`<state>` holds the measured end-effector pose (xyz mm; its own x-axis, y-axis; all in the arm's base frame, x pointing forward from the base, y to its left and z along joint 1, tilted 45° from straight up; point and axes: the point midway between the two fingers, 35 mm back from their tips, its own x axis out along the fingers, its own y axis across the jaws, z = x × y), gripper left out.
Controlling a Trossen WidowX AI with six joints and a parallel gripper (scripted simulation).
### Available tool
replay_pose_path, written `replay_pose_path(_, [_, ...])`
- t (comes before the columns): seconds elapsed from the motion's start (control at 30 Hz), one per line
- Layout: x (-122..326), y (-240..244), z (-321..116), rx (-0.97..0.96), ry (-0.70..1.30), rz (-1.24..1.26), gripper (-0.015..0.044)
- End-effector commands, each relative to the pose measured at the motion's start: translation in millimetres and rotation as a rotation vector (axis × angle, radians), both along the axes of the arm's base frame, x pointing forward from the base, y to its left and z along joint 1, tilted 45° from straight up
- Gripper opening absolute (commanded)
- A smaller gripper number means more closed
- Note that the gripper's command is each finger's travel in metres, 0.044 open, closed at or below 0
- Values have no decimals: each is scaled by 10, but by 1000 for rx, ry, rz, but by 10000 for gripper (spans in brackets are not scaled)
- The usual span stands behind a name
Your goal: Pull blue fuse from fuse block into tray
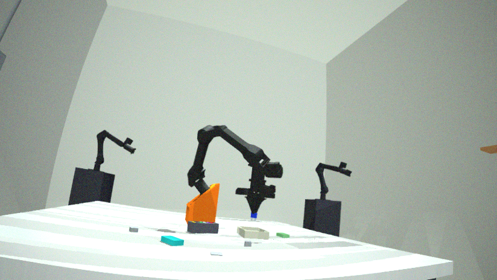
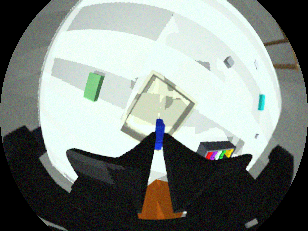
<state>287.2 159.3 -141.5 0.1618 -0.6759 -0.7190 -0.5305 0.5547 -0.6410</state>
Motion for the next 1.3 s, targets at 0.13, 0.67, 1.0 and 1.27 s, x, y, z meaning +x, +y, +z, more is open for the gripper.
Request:
replay_pose_path(0.13, [25,-88,-105,2,-3,-9,0])
replay_pose_path(0.67, [60,-260,-278,0,-3,-9,0])
replay_pose_path(1.0, [66,-226,-266,7,-8,-12,157])
replay_pose_path(1.27, [48,-147,-181,6,-6,-11,330])
